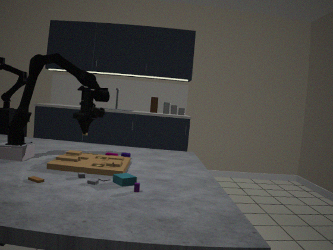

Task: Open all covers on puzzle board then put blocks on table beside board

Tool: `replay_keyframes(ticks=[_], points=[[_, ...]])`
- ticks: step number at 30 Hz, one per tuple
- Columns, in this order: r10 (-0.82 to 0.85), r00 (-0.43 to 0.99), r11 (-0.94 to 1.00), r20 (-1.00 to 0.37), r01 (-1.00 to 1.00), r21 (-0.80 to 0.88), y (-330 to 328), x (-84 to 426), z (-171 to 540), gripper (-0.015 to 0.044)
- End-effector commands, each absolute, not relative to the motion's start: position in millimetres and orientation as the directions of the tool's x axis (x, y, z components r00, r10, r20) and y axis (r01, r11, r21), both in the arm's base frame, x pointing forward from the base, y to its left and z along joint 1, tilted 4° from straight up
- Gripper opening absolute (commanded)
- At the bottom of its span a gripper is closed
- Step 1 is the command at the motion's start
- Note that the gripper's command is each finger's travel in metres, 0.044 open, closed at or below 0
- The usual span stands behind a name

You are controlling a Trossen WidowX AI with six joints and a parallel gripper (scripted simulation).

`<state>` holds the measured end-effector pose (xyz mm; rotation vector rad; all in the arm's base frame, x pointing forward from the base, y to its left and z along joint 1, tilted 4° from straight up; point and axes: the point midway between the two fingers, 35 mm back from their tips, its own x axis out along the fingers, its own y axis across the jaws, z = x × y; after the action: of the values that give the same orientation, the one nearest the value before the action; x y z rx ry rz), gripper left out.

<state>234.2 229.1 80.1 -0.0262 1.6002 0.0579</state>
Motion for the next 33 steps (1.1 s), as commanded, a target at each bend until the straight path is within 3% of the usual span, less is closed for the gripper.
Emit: replay_keyframes(ticks=[1, 16, 33], points=[[0.021, -0.039, 0.998, -0.999, -0.051, 0.023, 242.4, 223.6, 79.8, 0.008], [0.024, -0.045, 0.998, -0.999, -0.051, 0.027, 284.1, 184.3, 82.0, 0.008], [0.024, -0.045, 0.998, -0.999, -0.051, 0.027, 287.7, 184.5, 59.8, 0.008]])
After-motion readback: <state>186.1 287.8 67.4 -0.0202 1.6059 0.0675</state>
